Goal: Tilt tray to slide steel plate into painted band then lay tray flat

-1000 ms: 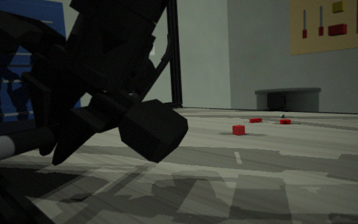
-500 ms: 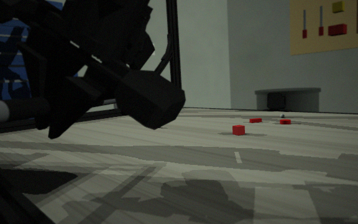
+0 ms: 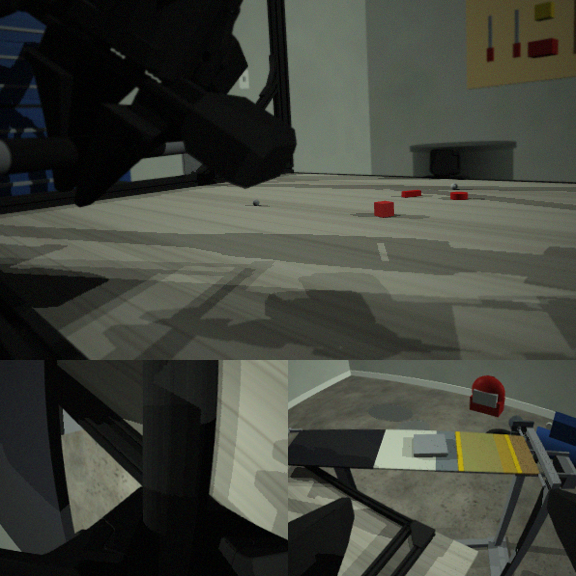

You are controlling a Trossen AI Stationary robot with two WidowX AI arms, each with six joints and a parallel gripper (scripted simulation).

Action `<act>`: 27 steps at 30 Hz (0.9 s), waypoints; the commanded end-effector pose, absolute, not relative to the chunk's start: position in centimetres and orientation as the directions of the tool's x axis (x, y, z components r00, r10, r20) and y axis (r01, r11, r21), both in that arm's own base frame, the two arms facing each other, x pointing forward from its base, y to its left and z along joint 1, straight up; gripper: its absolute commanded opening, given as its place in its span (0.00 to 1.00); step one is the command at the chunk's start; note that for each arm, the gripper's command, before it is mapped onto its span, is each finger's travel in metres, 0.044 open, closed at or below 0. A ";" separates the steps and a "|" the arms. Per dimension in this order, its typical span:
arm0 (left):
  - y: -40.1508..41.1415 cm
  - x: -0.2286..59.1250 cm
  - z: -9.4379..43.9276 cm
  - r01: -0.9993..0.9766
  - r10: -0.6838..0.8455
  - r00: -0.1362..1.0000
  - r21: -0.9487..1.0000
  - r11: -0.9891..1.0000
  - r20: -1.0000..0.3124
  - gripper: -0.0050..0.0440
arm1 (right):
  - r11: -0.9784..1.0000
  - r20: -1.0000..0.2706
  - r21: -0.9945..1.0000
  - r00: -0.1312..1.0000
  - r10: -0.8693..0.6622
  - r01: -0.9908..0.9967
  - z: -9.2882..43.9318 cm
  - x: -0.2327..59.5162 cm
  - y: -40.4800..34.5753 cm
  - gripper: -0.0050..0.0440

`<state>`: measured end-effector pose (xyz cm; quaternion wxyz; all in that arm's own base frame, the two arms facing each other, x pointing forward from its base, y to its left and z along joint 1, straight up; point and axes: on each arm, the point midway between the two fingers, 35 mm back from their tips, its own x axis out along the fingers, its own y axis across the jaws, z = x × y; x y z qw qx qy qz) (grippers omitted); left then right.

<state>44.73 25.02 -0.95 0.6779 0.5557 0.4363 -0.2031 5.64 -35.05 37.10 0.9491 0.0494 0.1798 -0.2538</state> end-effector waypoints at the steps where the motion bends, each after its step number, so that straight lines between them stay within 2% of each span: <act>1: 25.2 44.9 0.9 0.746 0.220 0.556 0.598 0.295 -0.802 0.10 | 0.866 -0.367 0.000 0.806 -0.465 0.499 37.1 5.6 -35.0 1.00; 27: 25.2 45.1 2.7 0.737 0.224 0.567 0.610 0.291 -0.792 0.10 | 0.866 -0.367 0.000 0.806 -0.465 0.499 37.1 5.6 -35.0 1.00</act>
